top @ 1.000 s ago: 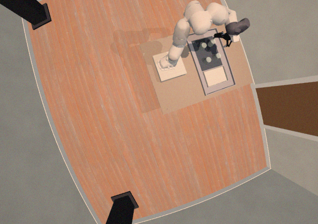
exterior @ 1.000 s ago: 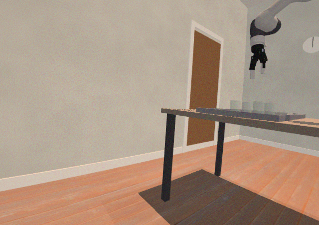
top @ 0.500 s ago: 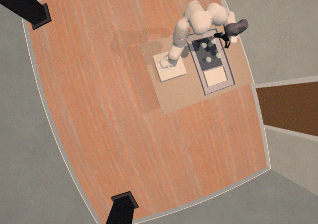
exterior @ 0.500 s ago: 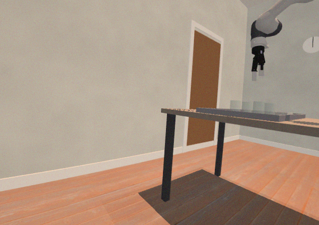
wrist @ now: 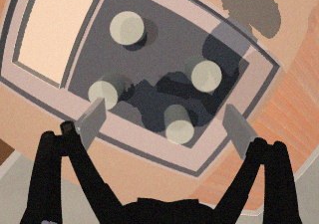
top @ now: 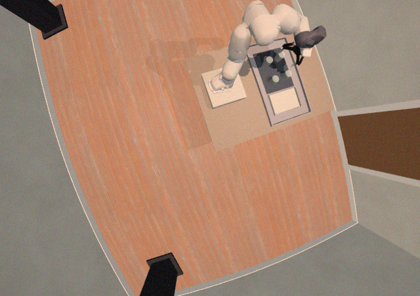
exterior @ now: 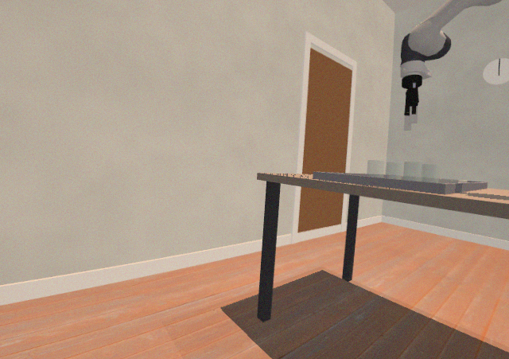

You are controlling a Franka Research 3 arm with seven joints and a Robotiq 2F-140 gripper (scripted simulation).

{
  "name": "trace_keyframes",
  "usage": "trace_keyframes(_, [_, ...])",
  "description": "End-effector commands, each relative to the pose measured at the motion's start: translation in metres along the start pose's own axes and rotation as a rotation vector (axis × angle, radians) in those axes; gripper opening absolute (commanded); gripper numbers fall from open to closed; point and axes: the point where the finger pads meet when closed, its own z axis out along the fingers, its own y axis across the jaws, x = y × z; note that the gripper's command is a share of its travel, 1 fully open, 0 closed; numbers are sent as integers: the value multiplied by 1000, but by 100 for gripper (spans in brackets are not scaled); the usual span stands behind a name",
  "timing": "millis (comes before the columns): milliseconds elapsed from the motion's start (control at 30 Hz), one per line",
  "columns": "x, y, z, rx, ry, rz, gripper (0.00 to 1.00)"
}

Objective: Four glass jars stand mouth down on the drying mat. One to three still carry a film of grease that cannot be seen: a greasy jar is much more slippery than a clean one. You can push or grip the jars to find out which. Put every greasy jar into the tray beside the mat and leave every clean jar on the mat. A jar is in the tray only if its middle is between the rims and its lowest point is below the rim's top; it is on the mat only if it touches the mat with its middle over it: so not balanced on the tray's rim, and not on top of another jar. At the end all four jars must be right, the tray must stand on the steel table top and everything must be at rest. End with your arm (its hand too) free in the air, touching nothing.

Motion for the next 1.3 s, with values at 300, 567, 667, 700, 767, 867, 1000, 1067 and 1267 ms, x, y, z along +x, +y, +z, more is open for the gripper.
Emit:
trace_keyframes(300, [-5,-2,5,19,-15,204,100])
trace_keyframes(567, [-6,-3,8,25,-21,284,100])
trace_keyframes(667, [-6,-3,8,25,-21,284,100])
trace_keyframes(700, [-6,-3,8,25,-21,284,100])
trace_keyframes(767, [-6,-3,8,25,-21,284,100])
trace_keyframes(867, [-8,-5,11,34,-27,375,100])
trace_keyframes(1000, [-8,-5,11,34,-27,375,100])
trace_keyframes(1067, [-8,-5,11,34,-27,375,100])
trace_keyframes(1267, [-10,-6,13,41,-30,455,100])
